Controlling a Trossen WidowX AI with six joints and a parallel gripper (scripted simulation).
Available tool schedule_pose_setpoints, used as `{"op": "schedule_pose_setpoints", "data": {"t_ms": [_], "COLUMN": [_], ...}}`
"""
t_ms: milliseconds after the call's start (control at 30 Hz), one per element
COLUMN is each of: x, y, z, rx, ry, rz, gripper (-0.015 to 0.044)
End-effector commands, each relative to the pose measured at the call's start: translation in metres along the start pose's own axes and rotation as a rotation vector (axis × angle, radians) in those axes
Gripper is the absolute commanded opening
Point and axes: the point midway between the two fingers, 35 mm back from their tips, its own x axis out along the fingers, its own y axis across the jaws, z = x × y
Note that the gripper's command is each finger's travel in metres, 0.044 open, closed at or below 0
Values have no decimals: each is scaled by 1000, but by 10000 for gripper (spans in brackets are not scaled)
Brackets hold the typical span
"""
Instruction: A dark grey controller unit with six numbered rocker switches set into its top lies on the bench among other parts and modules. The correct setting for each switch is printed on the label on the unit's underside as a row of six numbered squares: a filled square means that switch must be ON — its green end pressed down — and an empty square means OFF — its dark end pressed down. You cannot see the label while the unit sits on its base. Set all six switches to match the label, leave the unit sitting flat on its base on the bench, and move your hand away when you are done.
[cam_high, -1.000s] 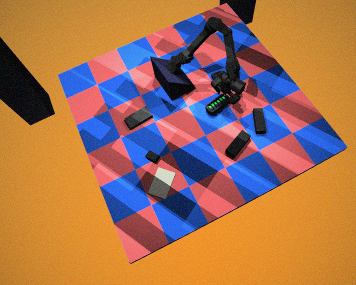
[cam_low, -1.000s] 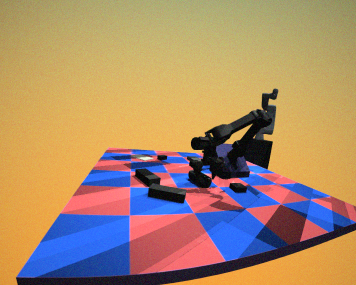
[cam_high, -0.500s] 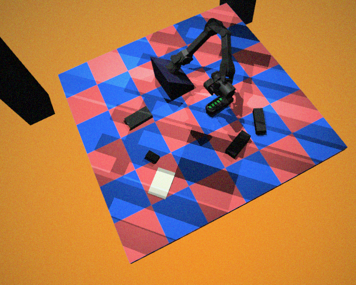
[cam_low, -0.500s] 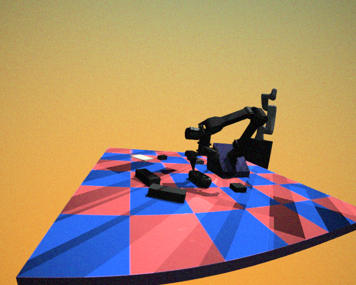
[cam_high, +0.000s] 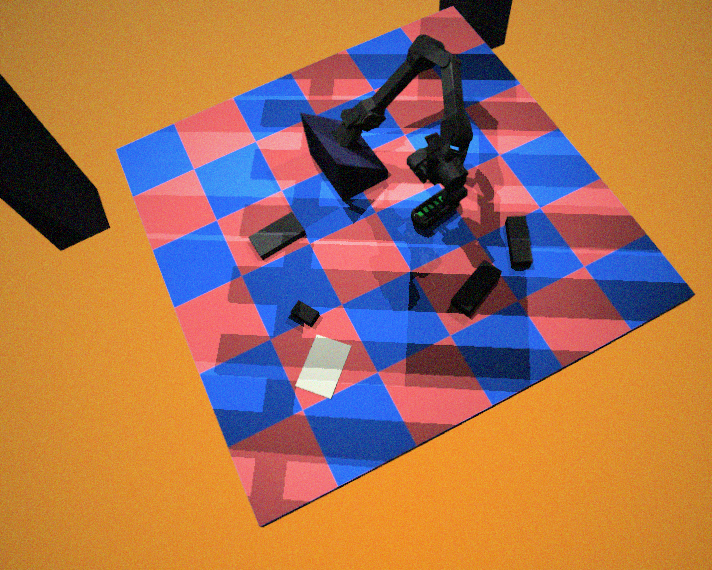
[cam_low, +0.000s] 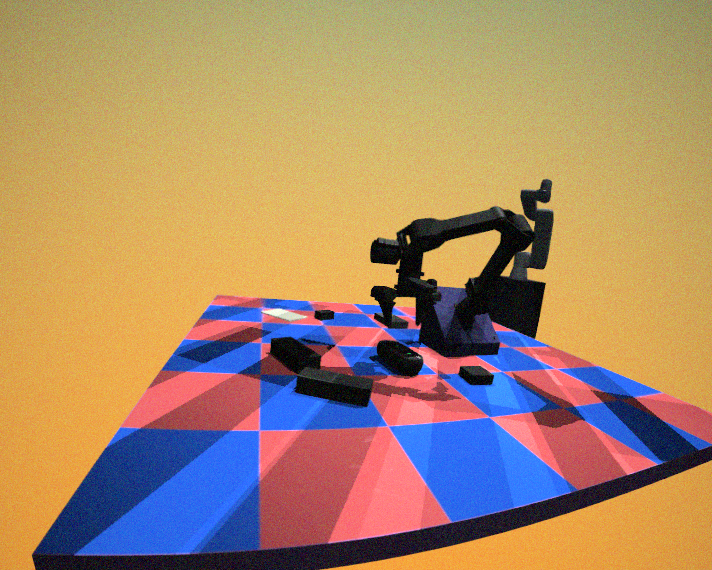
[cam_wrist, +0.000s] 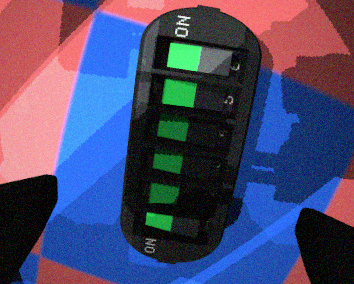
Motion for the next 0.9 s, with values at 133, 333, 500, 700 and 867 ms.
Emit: {"op": "schedule_pose_setpoints", "data": {"t_ms": [133,333,500,700,867], "x": [-13,-13,-13,-13,-13], "y": [-1,-1,-1,-1,-1], "z": [2,2,2,2,2], "rx": [-13,-13,-13,-13,-13], "ry": [5,5,5,5,5], "rz": [-7,-7,-7,-7,-7], "gripper": [414,256,125,0,0]}}
